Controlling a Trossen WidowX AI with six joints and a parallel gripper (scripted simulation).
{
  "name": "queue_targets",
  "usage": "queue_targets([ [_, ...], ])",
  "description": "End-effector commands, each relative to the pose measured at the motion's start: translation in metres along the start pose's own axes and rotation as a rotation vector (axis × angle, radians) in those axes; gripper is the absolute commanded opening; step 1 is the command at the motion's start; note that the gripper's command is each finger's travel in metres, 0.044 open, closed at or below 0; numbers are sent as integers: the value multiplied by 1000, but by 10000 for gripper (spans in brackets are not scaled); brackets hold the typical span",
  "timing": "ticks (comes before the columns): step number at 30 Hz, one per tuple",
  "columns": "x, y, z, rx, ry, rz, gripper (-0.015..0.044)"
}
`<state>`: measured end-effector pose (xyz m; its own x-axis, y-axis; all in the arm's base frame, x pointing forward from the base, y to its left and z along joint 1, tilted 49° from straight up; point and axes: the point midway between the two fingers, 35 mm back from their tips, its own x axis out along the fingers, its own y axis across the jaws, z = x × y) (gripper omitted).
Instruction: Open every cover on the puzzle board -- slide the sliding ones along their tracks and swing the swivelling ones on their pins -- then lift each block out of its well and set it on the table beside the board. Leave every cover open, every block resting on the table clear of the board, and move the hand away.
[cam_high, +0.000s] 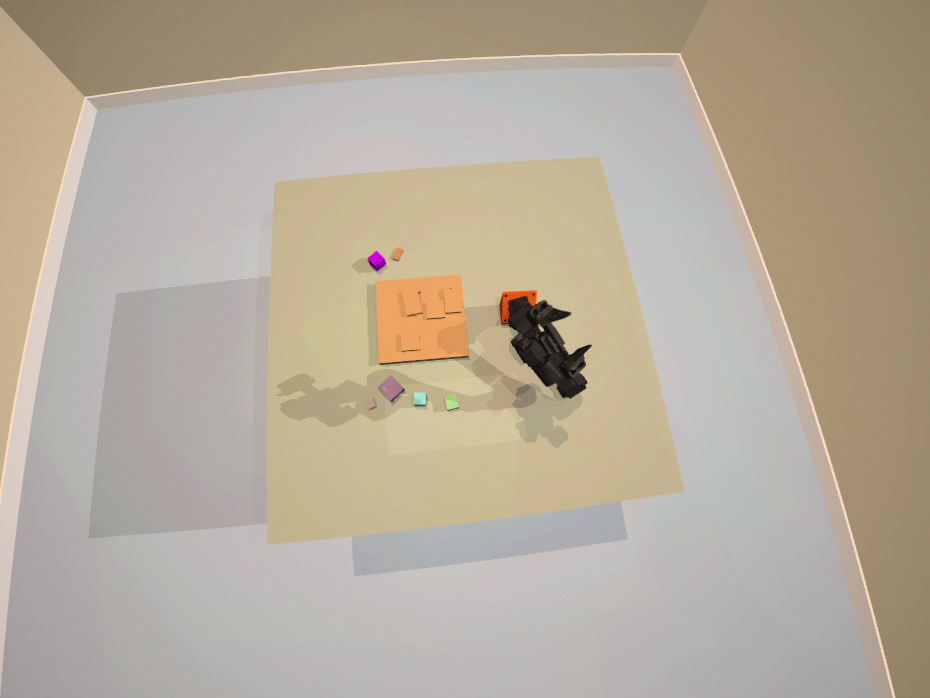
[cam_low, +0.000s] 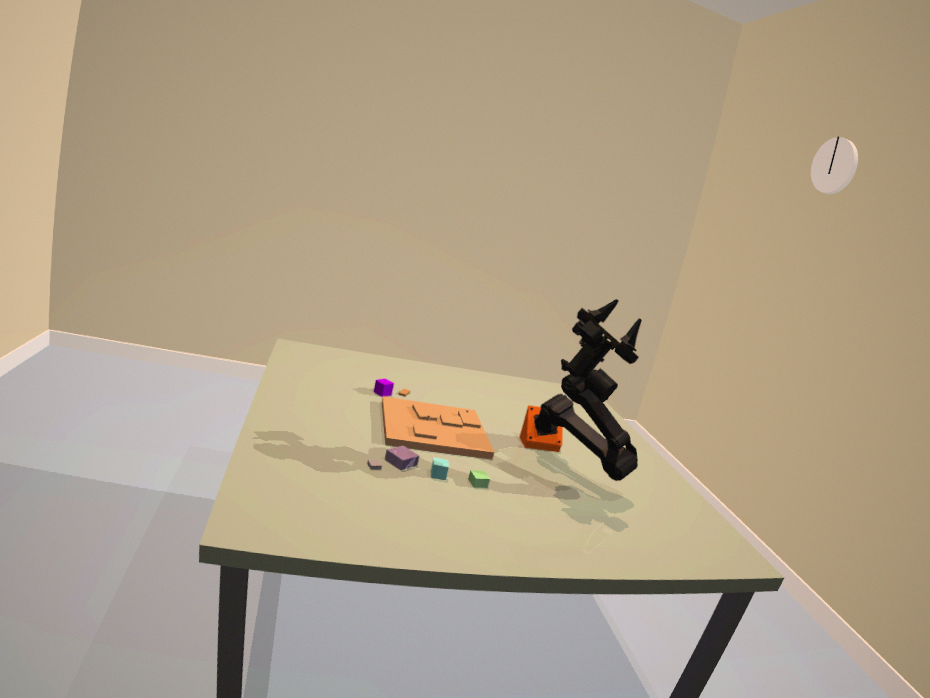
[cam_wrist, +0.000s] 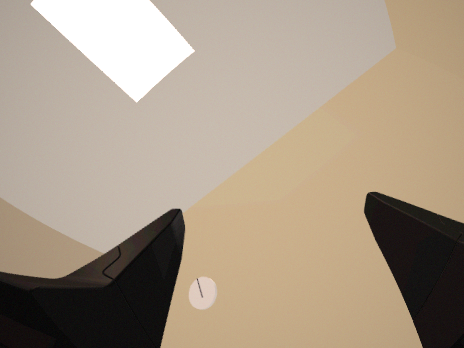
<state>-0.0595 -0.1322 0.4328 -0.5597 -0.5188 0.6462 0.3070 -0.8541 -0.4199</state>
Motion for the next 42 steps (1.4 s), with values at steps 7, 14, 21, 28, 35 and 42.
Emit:
queue_targets([
  [7,3,22,17,-22,-64,79,216],
  [14,4,51,39,-42,-145,185,33],
  [21,1,81,59,-52,-225,295,0],
  [28,-7,110,77,-53,-298,408,0],
  [35,-19,139,93,-54,-367,531,0],
  [42,-35,169,108,-53,-430,661,0],
])
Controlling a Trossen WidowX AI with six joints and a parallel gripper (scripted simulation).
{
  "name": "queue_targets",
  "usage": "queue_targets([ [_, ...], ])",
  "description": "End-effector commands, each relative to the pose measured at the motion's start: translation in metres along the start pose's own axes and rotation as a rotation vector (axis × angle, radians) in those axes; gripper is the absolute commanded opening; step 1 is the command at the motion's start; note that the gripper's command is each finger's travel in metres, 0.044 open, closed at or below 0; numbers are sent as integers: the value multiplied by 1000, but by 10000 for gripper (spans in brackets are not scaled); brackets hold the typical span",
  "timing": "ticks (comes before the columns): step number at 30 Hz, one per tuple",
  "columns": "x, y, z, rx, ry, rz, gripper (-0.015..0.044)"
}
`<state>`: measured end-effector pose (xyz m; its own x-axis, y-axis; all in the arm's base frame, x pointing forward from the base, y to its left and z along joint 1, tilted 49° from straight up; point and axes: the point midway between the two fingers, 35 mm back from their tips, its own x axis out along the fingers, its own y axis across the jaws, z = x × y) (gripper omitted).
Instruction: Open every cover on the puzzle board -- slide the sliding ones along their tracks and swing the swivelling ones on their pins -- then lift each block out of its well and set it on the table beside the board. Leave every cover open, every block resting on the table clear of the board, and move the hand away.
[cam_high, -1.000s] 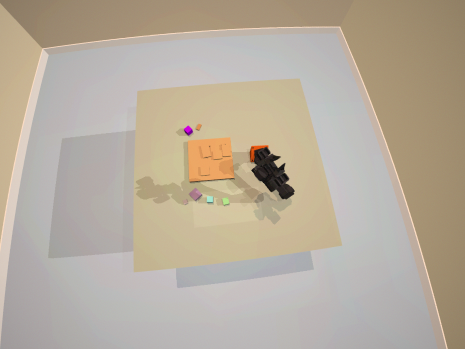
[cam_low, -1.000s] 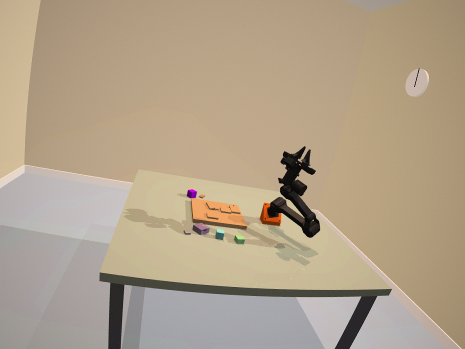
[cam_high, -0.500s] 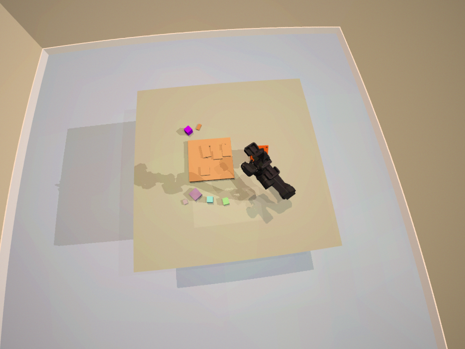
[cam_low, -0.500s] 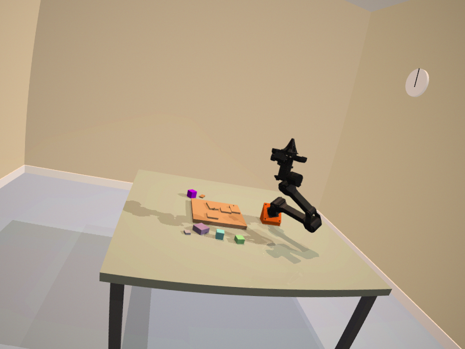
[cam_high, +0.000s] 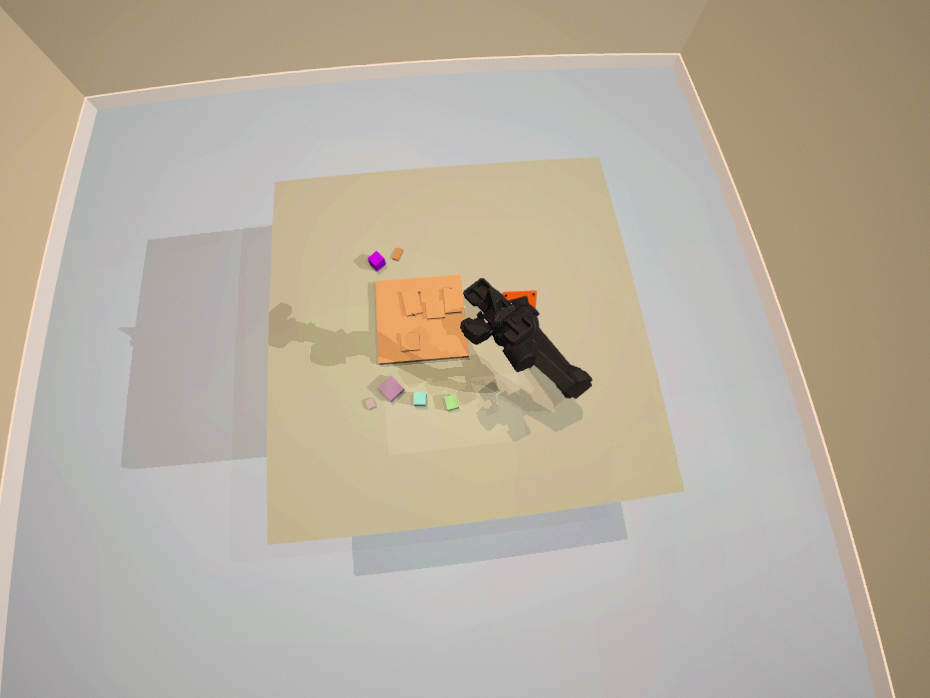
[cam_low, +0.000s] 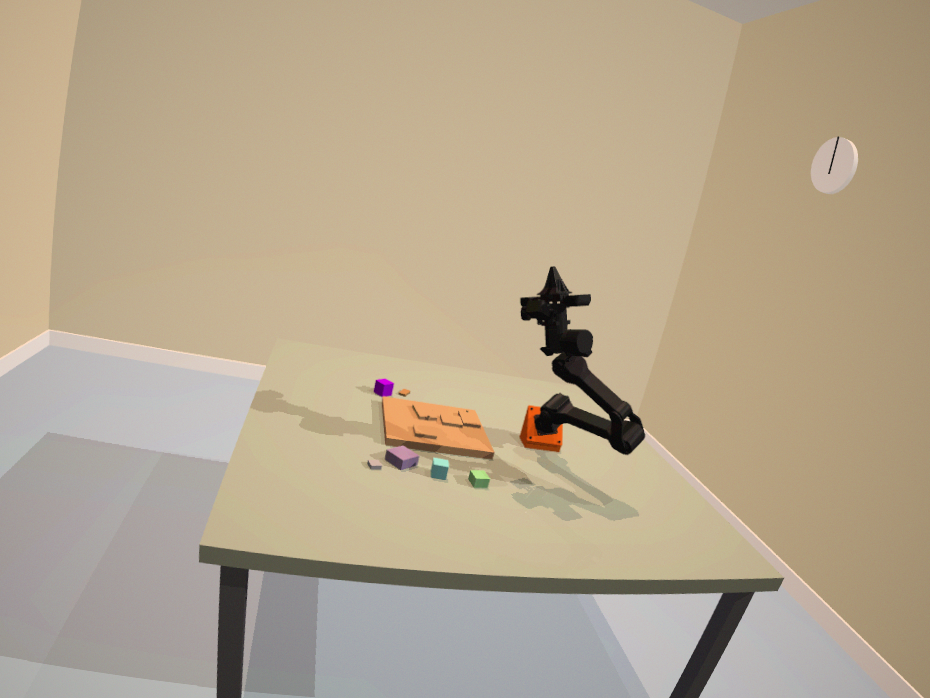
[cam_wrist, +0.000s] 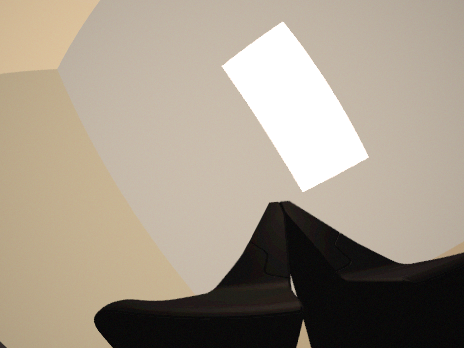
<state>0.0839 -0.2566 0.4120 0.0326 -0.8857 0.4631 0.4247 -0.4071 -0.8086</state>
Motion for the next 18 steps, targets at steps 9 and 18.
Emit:
queue_targets([
  [9,10,51,29,24,-109,217,0],
  [18,9,92,50,45,-178,400,0],
])
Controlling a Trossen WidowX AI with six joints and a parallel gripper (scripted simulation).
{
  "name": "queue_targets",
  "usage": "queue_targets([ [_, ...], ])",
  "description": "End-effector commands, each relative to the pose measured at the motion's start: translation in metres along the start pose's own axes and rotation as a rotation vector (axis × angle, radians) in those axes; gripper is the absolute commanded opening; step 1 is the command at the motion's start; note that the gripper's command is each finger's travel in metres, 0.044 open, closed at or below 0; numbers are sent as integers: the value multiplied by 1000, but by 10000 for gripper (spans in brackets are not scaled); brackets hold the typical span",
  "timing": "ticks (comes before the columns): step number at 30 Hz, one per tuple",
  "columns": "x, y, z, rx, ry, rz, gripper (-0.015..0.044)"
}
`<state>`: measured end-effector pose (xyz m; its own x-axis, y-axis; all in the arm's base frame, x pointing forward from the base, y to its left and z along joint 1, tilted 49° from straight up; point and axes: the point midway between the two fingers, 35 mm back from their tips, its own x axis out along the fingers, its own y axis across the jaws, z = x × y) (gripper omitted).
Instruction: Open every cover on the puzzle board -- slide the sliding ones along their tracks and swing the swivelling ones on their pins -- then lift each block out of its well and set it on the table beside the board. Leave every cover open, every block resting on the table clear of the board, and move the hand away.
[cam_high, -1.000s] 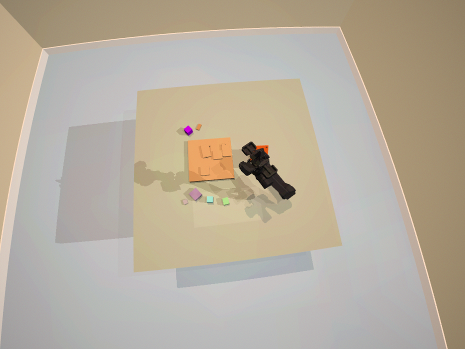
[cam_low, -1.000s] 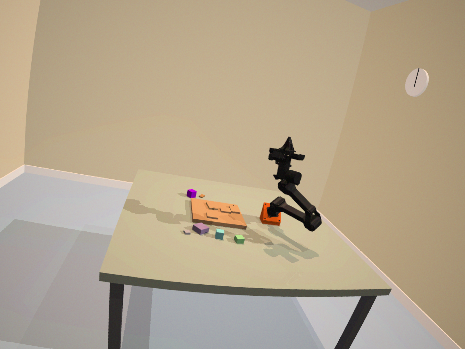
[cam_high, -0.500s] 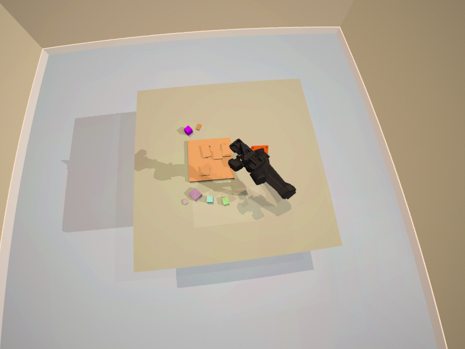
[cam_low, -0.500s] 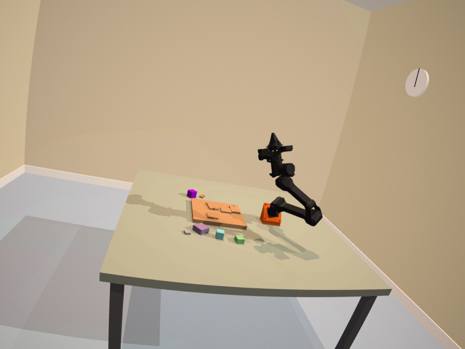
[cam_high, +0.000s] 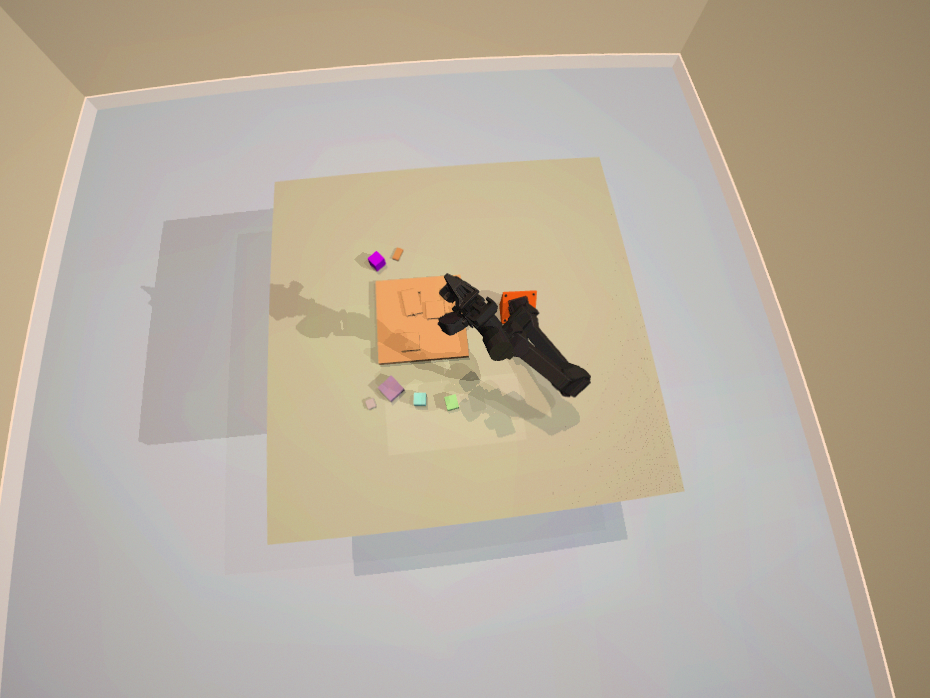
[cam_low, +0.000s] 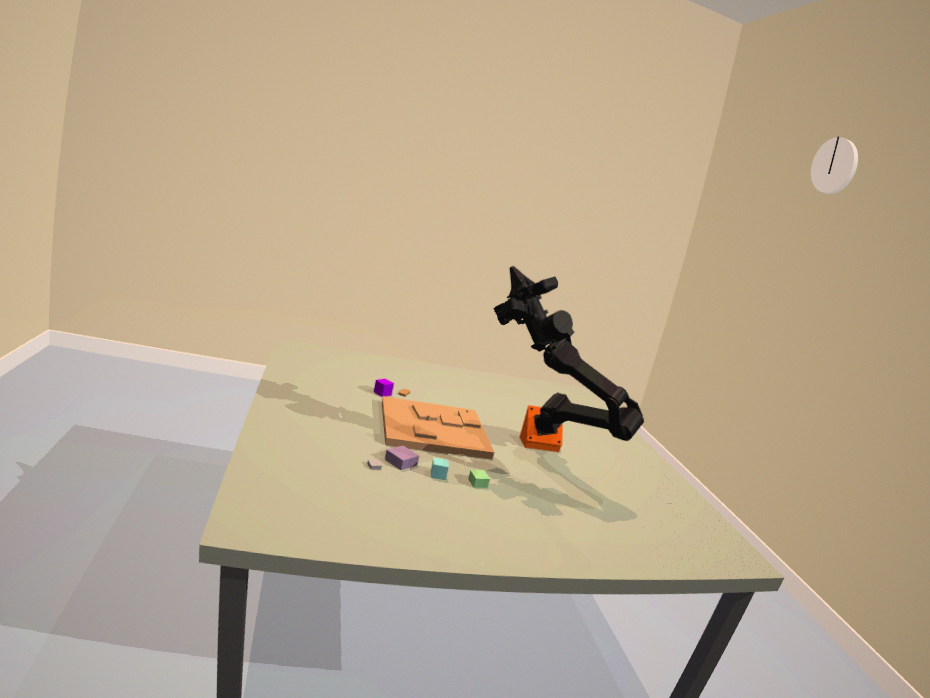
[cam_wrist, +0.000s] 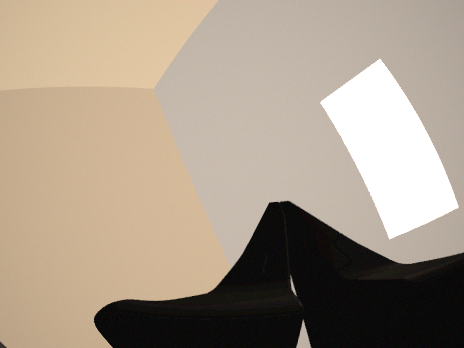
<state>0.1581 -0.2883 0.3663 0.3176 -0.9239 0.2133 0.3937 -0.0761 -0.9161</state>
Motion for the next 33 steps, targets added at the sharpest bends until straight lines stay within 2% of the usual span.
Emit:
queue_targets([
  [1,5,15,8,14,-30,70,0],
  [13,12,70,31,63,-103,320,0],
  [33,-5,156,65,153,-163,740,0],
])
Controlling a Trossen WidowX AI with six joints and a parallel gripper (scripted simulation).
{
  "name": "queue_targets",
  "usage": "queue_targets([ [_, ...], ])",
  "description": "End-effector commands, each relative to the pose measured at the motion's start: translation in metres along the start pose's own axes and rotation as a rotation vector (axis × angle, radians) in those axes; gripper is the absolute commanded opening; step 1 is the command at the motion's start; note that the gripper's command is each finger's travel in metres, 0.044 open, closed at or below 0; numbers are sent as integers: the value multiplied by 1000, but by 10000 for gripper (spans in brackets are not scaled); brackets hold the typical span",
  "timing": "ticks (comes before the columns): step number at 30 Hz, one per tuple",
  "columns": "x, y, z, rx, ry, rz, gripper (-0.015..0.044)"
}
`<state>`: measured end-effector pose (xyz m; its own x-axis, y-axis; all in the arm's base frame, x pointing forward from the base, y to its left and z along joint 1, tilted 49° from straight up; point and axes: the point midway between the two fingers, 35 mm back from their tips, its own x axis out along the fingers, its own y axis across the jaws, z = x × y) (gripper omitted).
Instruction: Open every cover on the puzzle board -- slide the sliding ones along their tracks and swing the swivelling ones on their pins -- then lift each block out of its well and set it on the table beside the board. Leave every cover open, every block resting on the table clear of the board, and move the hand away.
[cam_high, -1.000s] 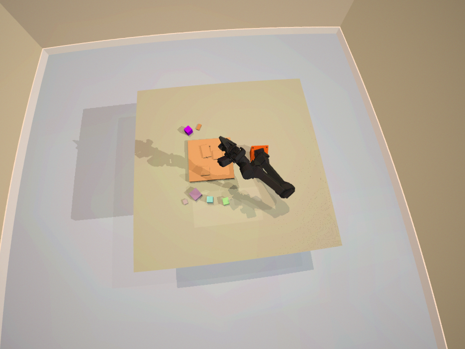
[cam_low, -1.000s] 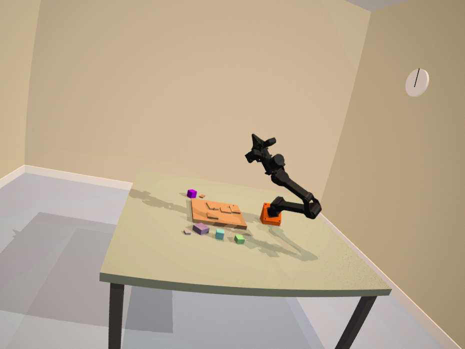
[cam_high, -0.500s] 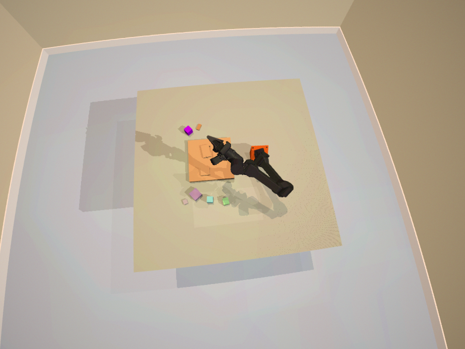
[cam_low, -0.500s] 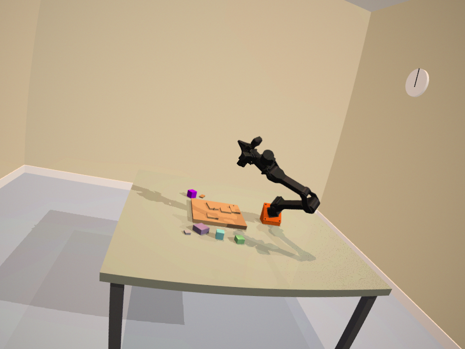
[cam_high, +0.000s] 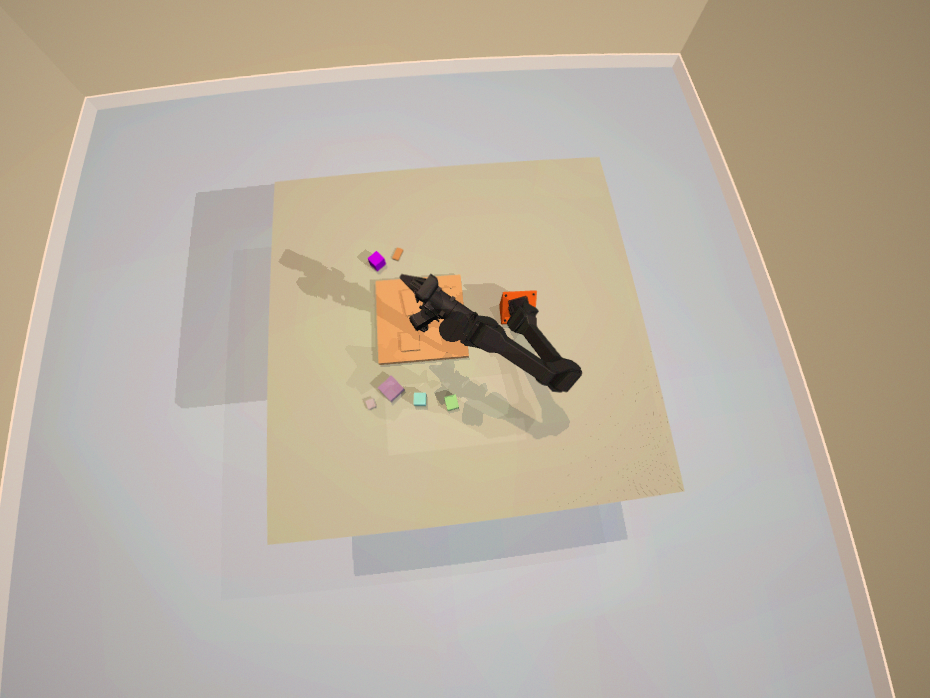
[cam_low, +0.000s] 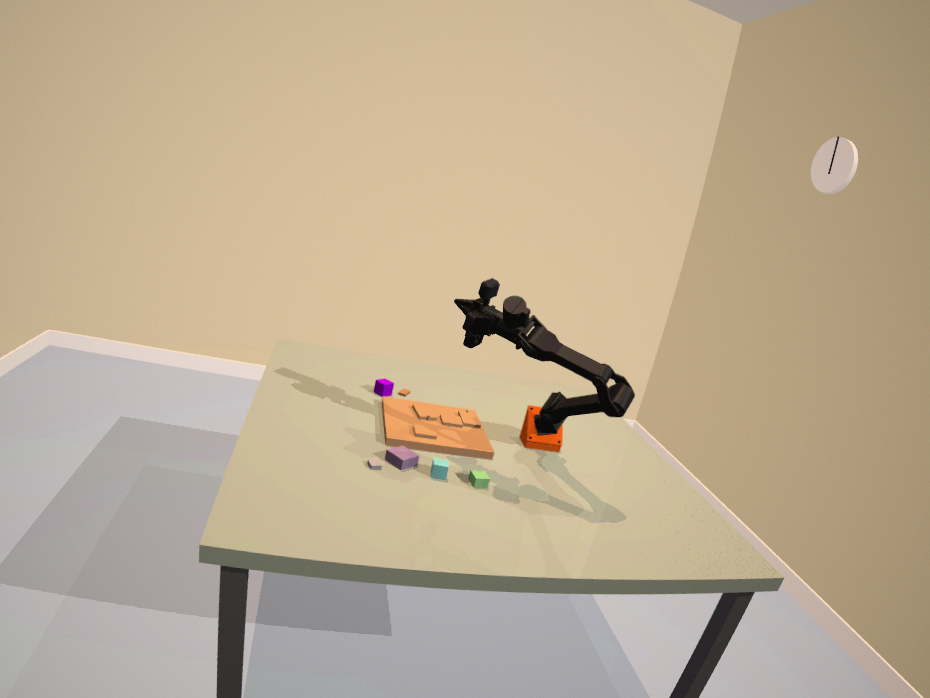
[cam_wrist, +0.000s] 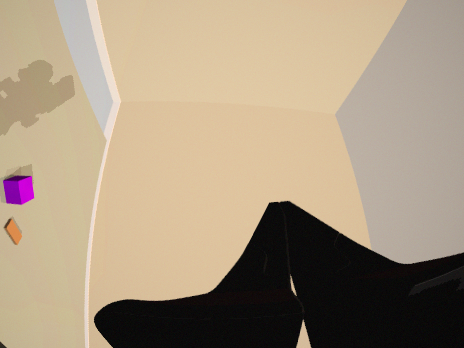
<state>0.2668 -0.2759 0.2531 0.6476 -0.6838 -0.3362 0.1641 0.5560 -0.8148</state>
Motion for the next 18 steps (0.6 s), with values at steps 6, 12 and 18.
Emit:
queue_targets([
  [6,14,39,8,63,-14,206,0],
  [12,19,68,13,113,-10,359,0],
  [18,20,97,17,169,5,514,0],
])
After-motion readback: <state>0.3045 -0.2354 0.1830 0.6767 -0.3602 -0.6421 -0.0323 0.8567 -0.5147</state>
